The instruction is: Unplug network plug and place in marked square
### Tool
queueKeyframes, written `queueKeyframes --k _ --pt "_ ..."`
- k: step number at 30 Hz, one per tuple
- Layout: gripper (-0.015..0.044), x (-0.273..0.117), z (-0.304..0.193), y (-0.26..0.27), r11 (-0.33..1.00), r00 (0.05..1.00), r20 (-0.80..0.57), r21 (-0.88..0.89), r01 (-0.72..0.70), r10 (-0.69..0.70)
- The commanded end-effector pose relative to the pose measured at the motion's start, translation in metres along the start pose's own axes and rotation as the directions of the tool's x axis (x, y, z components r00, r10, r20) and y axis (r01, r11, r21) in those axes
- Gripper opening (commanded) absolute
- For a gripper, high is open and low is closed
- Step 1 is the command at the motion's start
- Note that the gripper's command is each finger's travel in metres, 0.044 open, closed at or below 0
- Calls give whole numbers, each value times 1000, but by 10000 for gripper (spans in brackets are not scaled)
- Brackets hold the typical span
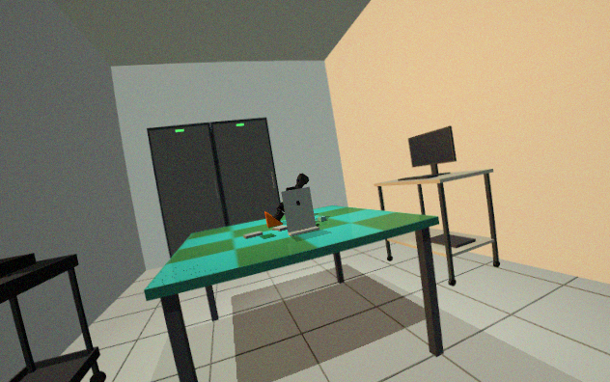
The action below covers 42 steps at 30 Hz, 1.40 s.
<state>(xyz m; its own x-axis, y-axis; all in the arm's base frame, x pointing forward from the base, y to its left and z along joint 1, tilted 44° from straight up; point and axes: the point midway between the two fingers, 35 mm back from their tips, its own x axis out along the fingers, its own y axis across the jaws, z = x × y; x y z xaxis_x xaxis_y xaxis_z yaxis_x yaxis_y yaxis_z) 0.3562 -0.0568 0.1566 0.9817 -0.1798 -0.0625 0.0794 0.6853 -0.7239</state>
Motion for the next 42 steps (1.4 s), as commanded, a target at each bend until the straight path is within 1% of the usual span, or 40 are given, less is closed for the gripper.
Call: queueKeyframes --k 1,34,35,42 --pt "0 -5 -1 1 1000 1000 4 0 -2 2" --pt "0 -22 -10 1 1000 1000 4 -1 -3 3" --pt "0 -18 -9 0 1000 1000 -1 2 -1 1" --pt "0 -21 -10 -16 1000 1000 0 1 -2 2"
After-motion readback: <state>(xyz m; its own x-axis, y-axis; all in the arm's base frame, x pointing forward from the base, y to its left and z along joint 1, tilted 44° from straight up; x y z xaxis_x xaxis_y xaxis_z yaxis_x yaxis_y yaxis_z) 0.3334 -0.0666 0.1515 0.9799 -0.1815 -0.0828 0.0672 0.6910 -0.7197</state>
